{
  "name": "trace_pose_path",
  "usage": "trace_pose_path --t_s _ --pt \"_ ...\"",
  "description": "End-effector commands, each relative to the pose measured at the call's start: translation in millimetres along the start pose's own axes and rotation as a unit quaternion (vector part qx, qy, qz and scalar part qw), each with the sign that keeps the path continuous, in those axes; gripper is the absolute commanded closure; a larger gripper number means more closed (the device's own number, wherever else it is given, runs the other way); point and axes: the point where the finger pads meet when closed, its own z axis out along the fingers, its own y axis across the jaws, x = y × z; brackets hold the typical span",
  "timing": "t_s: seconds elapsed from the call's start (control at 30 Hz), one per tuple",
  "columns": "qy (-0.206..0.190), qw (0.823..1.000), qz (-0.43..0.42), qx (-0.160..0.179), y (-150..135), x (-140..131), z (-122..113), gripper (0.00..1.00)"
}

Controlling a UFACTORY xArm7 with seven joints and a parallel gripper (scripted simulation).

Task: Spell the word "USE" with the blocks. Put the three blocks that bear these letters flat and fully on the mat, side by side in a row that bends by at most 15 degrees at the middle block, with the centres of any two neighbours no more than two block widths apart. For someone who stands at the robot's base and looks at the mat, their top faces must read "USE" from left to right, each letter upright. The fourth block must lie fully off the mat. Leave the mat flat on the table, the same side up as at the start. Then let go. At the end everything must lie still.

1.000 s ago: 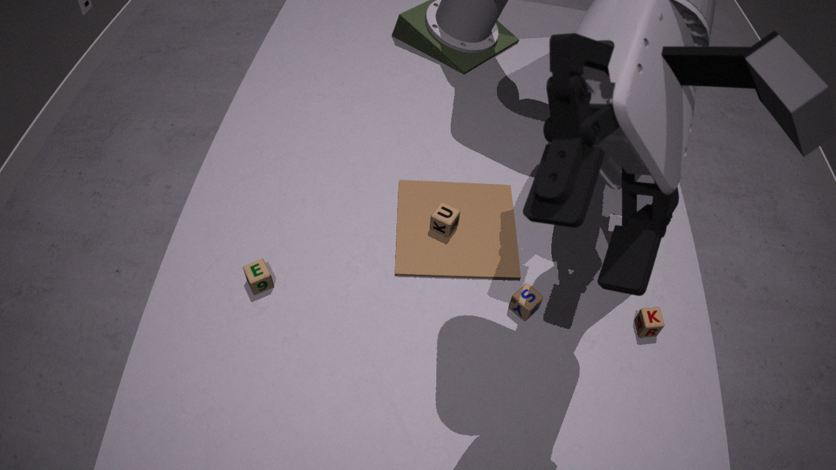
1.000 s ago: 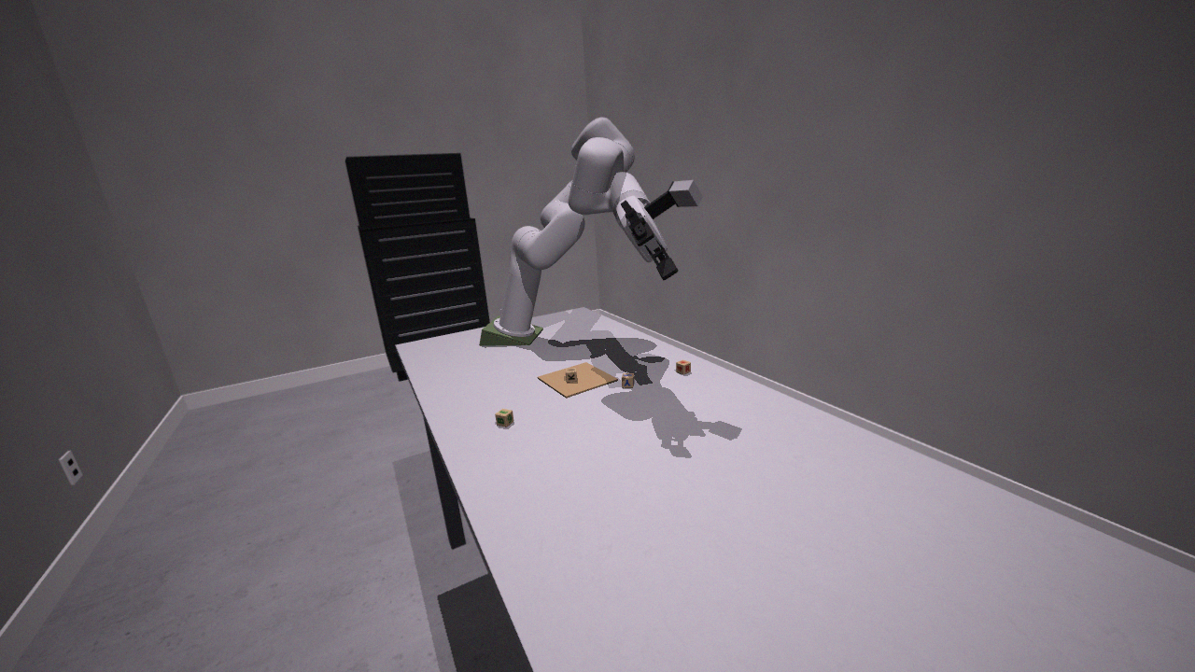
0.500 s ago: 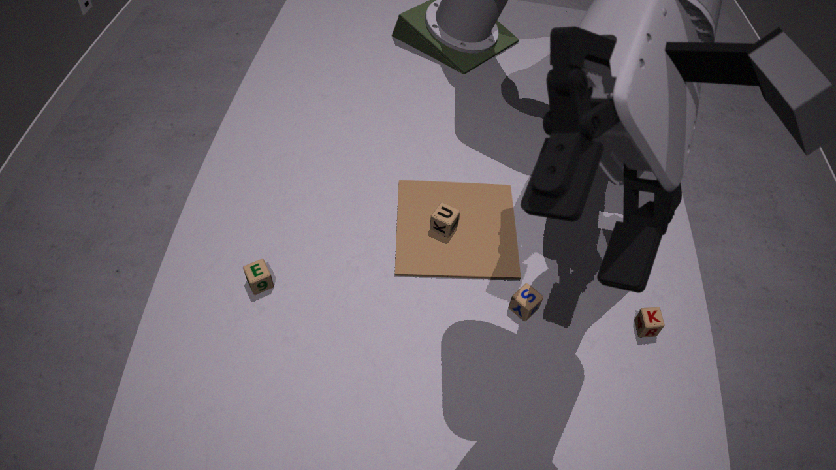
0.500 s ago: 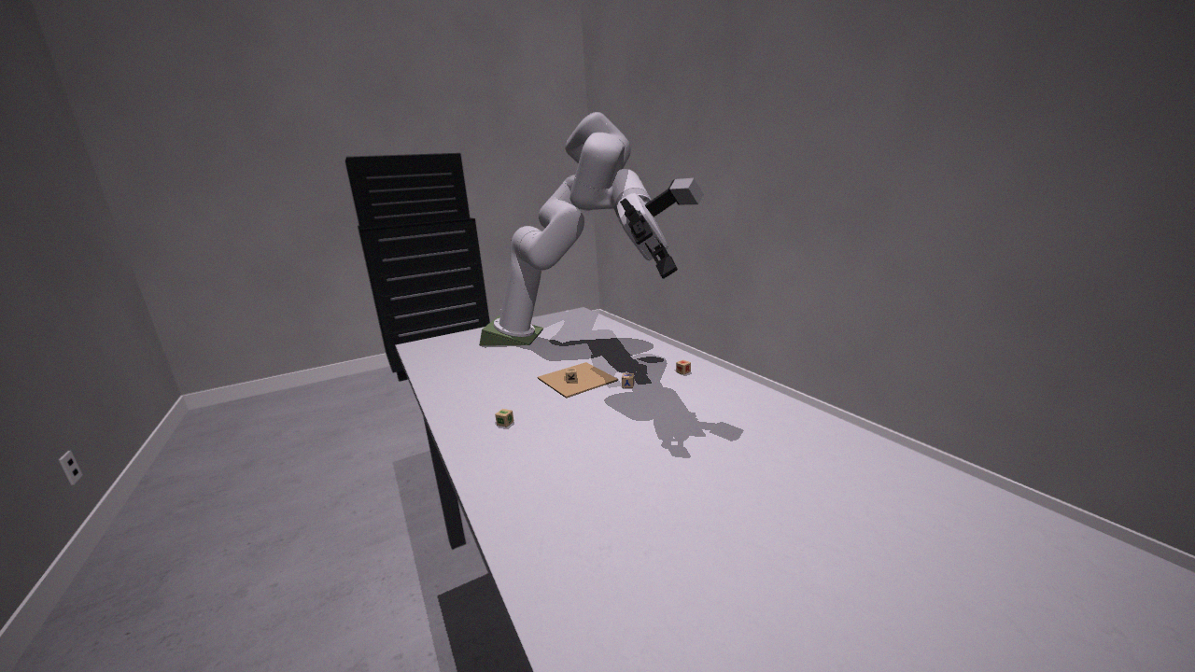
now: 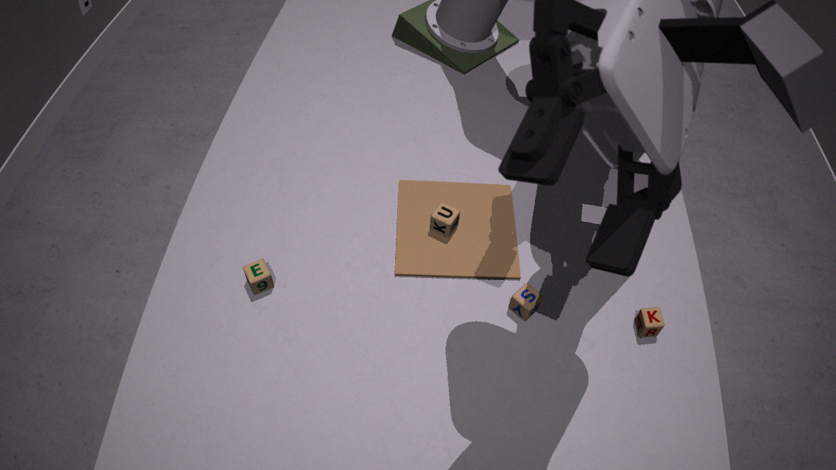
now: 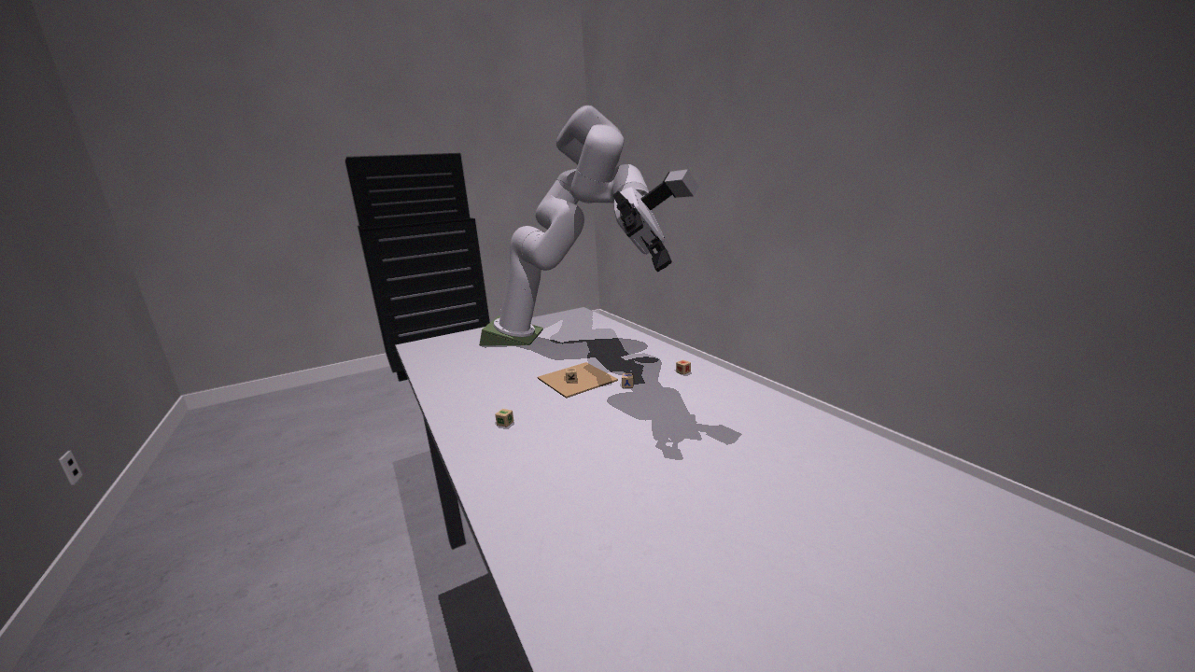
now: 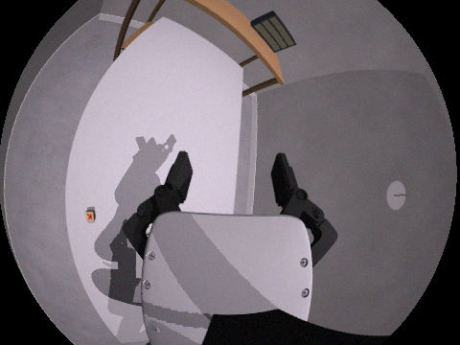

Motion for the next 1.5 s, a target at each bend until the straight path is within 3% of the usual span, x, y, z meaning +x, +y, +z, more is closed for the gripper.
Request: trace_pose_path --t_s 0.0,1.07,1.13,1.47 --pt "-0.014 1.0 0.002 0.003 2.4 1.7 -1.5 0.0" --pt "-0.014 1.0 0.002 0.003 2.4 1.7 -1.5 0.0" --pt "-0.059 0.998 0.033 -0.006 14.6 -8.7 -7.5 0.0" --pt "-0.059 0.998 0.033 -0.006 14.6 -8.7 -7.5 0.0"
